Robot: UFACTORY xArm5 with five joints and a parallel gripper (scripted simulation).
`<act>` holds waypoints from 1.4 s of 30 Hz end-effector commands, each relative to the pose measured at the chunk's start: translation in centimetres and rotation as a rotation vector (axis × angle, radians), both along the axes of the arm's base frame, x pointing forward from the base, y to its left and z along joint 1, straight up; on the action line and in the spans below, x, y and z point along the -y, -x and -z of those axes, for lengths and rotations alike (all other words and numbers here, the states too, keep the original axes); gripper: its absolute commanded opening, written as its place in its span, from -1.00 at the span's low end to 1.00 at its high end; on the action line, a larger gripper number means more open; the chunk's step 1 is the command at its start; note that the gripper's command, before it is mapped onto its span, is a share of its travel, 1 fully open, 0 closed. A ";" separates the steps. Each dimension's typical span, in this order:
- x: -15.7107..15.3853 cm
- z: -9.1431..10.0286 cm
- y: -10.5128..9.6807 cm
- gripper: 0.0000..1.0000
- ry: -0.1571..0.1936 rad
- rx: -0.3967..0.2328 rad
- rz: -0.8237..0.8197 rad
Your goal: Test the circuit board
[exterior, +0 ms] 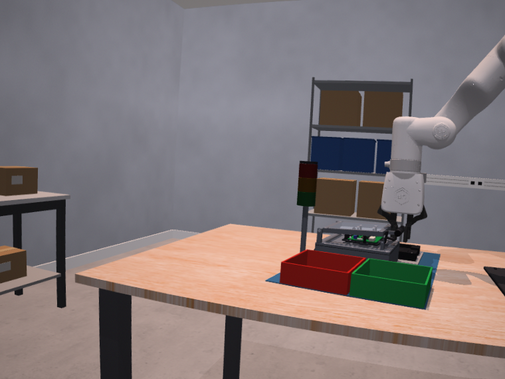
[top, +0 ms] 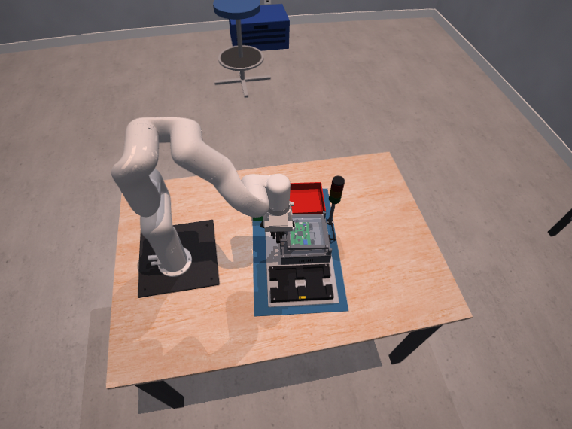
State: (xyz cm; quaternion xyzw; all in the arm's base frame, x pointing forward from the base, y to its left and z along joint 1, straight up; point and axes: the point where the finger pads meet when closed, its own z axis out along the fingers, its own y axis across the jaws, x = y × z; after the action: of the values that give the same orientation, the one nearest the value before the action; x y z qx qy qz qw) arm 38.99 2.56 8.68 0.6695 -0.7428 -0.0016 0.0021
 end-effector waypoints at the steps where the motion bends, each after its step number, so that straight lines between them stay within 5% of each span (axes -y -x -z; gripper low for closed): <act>1: 0.0 -0.2 -0.2 -0.53 0.000 0.006 0.000; 27: 0.0 -0.4 -0.2 -0.53 0.000 0.006 0.000; 42: 0.0 -4.6 -0.2 -0.53 0.000 0.006 0.000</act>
State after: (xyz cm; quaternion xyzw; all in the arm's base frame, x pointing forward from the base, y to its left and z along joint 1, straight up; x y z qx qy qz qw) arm 39.13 2.60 11.77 0.6696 -0.7427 -0.0004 0.0006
